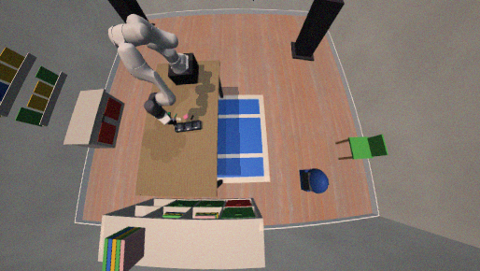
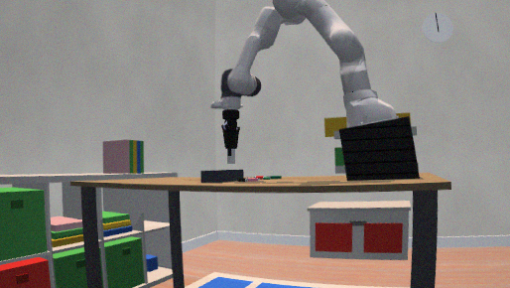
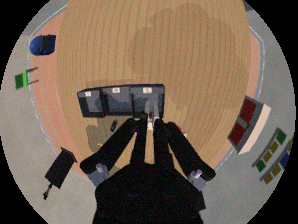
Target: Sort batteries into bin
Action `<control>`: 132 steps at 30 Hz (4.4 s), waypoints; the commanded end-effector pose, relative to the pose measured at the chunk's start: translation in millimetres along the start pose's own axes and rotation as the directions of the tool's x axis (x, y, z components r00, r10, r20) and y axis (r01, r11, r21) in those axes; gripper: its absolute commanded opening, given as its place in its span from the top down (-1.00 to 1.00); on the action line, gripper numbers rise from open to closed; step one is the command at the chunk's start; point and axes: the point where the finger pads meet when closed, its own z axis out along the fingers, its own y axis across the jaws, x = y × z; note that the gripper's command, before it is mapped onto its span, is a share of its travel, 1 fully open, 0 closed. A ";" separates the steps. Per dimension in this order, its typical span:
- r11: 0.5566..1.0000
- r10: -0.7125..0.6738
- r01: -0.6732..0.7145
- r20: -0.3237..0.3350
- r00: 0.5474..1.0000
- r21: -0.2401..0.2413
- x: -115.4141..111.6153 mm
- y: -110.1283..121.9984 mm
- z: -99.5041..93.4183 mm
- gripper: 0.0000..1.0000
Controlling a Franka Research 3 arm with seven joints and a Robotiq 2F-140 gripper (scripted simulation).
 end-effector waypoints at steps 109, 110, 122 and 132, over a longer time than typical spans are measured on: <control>1.000 0.000 0.000 0.015 1.000 0.002 -11.9 -84.1 55.6 0.89; 1.000 0.000 0.000 0.015 1.000 0.002 -11.9 -84.1 55.6 0.89; 1.000 0.000 0.000 0.015 1.000 0.002 -11.9 -84.1 55.6 0.89; 1.000 0.000 0.000 0.015 1.000 0.002 -11.9 -84.1 55.6 0.89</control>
